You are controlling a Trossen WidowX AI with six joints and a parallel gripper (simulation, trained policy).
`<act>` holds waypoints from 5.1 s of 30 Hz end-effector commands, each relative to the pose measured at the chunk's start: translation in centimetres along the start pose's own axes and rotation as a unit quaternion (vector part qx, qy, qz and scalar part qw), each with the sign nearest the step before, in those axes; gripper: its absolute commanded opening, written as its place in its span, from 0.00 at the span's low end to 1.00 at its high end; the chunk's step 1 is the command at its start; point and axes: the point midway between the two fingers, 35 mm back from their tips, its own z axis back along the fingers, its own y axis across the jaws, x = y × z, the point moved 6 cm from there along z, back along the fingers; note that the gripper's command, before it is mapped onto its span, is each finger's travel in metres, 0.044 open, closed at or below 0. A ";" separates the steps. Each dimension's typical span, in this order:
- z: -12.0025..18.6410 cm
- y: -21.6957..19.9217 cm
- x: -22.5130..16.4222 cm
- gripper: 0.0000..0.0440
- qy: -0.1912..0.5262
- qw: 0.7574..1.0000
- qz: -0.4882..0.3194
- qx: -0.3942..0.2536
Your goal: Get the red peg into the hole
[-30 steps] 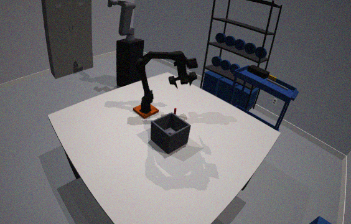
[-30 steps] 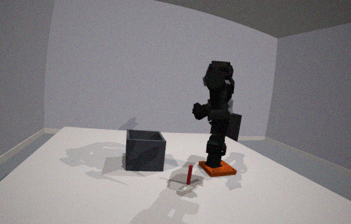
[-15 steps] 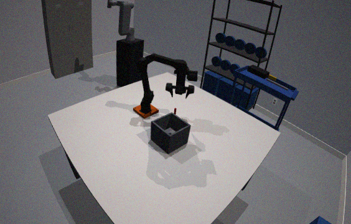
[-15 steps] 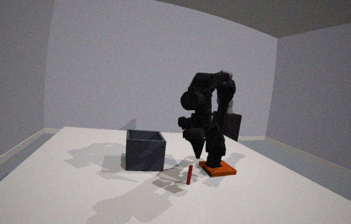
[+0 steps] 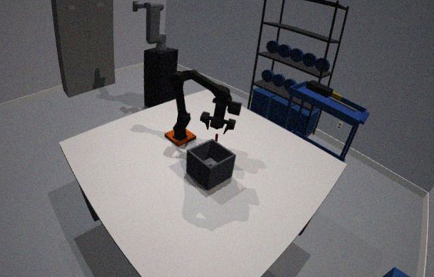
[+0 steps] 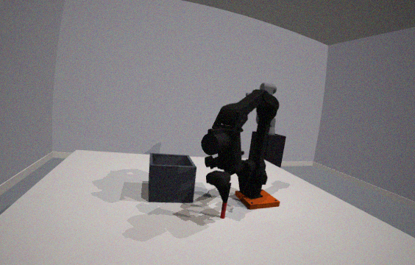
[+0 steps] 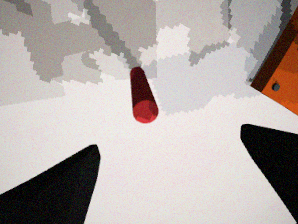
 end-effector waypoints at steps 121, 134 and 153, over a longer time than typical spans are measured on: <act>9.7 -2.3 21.7 0.00 -0.096 0.979 -0.096 0.152; 7.1 -0.9 23.3 0.00 -0.083 0.982 -0.074 0.155; 2.7 0.5 24.5 0.26 -0.067 0.988 -0.028 0.134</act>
